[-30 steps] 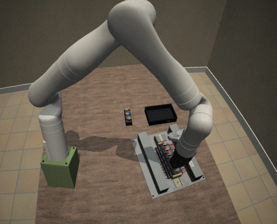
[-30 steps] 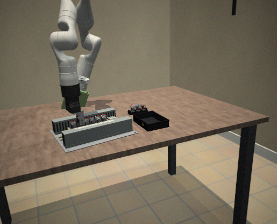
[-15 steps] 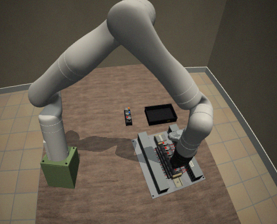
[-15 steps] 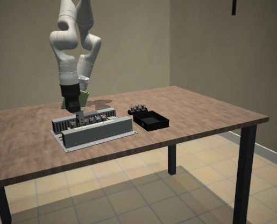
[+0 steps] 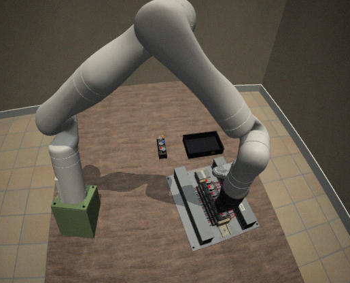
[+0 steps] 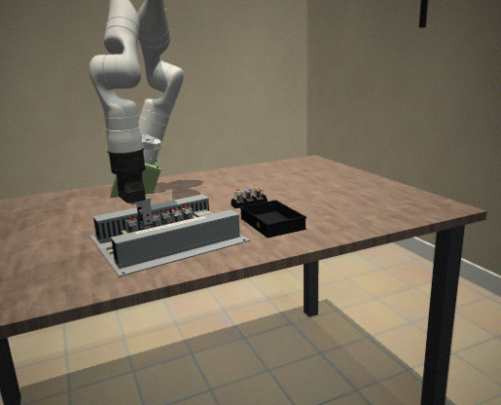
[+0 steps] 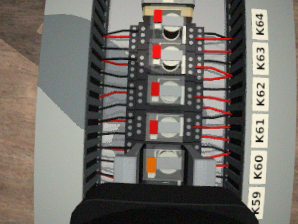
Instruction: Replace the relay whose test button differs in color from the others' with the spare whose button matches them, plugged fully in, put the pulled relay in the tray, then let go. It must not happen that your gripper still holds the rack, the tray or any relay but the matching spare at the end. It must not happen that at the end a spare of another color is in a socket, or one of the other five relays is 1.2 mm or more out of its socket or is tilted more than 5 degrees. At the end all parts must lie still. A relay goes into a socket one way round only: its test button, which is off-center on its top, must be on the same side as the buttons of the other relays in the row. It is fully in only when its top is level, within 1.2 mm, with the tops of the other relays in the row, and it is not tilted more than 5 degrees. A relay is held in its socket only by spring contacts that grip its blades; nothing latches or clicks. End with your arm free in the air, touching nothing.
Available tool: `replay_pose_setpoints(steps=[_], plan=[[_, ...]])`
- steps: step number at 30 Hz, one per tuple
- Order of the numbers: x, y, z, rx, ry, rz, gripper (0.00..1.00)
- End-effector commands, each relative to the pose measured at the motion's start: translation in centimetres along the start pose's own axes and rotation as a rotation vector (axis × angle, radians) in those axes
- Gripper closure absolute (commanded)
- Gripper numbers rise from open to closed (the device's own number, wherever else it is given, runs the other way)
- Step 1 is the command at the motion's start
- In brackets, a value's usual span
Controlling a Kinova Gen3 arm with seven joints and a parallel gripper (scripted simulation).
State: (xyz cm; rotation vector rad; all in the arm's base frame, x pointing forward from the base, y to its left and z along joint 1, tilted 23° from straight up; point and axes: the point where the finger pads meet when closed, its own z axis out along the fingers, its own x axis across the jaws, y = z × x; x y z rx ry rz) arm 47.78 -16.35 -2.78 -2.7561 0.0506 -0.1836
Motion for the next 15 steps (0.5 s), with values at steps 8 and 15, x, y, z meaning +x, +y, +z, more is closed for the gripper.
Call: replay_pose_setpoints(steps=[8,15], plan=[[0.0,0.3,-3.3,-0.003,0.002,0.004,1.00],[0.0,0.4,-6.0,-0.003,0.002,0.007,1.00]])
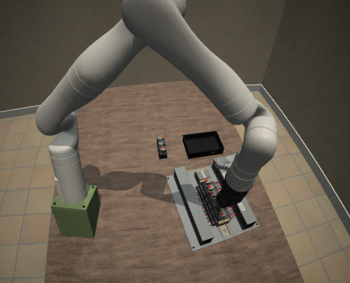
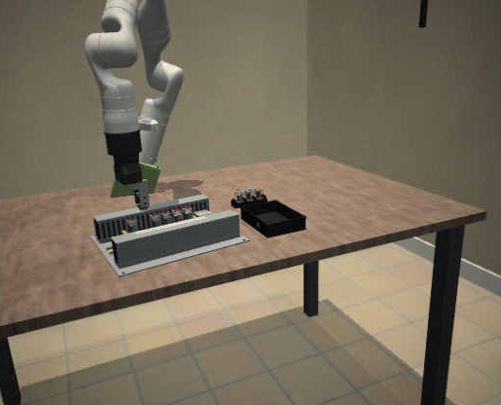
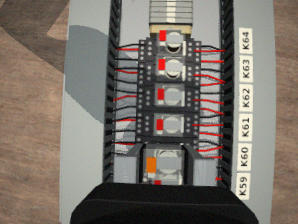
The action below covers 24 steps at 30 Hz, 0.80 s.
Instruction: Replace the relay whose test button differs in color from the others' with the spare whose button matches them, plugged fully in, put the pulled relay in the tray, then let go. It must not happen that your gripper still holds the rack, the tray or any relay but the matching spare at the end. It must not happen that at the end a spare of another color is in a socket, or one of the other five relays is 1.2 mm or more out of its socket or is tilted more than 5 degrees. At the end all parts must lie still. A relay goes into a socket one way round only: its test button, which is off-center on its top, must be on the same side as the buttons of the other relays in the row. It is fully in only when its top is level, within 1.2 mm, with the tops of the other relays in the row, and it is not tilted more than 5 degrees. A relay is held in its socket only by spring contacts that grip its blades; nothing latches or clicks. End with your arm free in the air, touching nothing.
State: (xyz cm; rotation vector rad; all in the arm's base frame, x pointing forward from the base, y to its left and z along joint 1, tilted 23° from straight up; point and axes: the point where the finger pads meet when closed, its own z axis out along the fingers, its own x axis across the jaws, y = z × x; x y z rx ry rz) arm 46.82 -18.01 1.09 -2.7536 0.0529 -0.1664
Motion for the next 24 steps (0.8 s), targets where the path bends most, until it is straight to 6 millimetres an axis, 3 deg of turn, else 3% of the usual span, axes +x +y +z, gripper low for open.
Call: replay_pose_setpoints(steps=[1,3,17,24], plan=[[0.4,0.3,-1.7,-0.006,0.014,0.003,1.00],[0.1,0.3,-1.0,-0.005,0.004,0.002,1.00],[0.5,0.4,-4.4,-0.006,0.014,0.003,1.00],[0.4,0.4,-3.7,-0.007,0.008,0.003,1.00]])
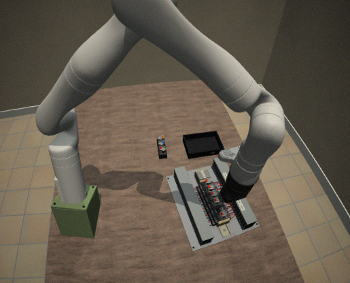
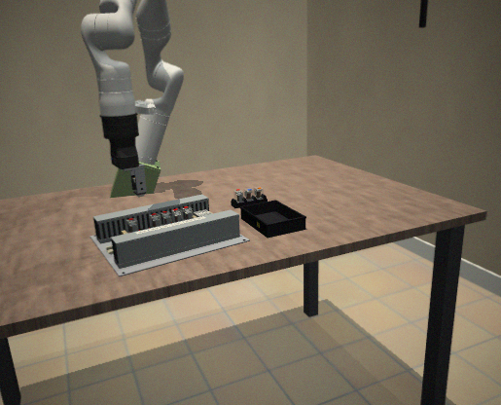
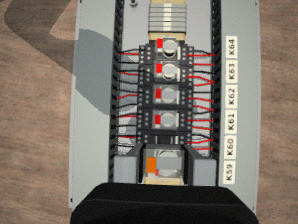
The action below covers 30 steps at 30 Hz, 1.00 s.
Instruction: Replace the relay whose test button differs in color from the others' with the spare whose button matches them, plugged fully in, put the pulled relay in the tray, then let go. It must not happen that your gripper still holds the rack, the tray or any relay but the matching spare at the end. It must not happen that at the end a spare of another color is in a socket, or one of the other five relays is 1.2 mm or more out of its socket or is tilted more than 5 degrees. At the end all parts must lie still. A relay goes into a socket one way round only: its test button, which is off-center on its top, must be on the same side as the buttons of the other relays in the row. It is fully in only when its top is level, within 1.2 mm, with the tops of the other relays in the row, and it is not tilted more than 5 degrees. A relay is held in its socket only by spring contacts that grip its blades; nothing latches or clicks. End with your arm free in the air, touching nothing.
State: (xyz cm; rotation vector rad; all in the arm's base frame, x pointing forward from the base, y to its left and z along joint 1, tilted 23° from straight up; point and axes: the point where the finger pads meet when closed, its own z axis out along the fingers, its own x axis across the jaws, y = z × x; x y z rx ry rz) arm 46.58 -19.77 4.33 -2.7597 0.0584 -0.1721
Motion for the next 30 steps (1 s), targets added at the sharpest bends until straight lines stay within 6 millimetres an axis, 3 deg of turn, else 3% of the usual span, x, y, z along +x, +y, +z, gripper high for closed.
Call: replay_pose_setpoints(steps=[1,30], plan=[[0.16,-0.01,-0.07,-0.001,0.004,0.000,1.00],[0.31,0.16,0.24,-0.005,0.008,0.000,1.00]])
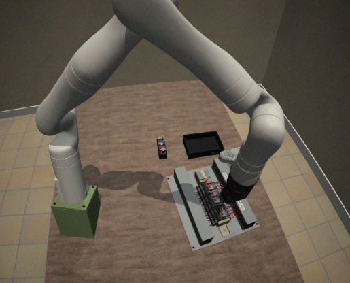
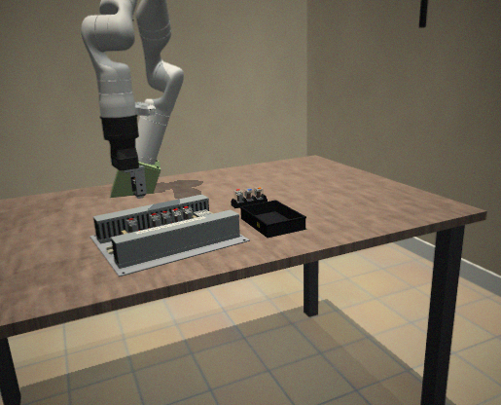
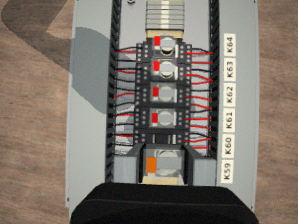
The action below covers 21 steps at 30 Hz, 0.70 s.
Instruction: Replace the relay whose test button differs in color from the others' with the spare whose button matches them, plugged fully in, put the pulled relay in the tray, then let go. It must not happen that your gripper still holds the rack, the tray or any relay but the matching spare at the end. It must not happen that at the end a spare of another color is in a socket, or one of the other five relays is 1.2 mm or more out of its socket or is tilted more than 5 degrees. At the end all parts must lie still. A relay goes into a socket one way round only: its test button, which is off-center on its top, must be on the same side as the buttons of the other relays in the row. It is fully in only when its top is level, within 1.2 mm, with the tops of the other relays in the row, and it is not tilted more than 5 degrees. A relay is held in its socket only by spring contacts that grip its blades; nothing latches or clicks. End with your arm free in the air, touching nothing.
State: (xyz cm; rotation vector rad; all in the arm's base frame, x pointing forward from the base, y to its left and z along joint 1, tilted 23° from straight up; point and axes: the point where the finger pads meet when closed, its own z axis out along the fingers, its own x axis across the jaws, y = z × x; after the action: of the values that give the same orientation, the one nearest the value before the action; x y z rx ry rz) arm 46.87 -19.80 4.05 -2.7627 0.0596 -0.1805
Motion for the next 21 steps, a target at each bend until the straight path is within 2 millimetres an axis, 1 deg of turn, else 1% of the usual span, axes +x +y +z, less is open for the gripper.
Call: replay_pose_setpoints(steps=[1,14,16,17,21], plan=[[0.06,0.00,0.01,-0.001,0.002,0.000,1.00],[0.14,-0.42,0.78,0.004,0.003,0.001,1.00],[0.14,-0.42,0.78,0.004,0.003,0.001,1.00],[0.02,-0.07,0.43,-0.002,0.002,-0.001,1.00],[0.04,-0.19,0.61,-0.001,0.003,0.000,1.00]])
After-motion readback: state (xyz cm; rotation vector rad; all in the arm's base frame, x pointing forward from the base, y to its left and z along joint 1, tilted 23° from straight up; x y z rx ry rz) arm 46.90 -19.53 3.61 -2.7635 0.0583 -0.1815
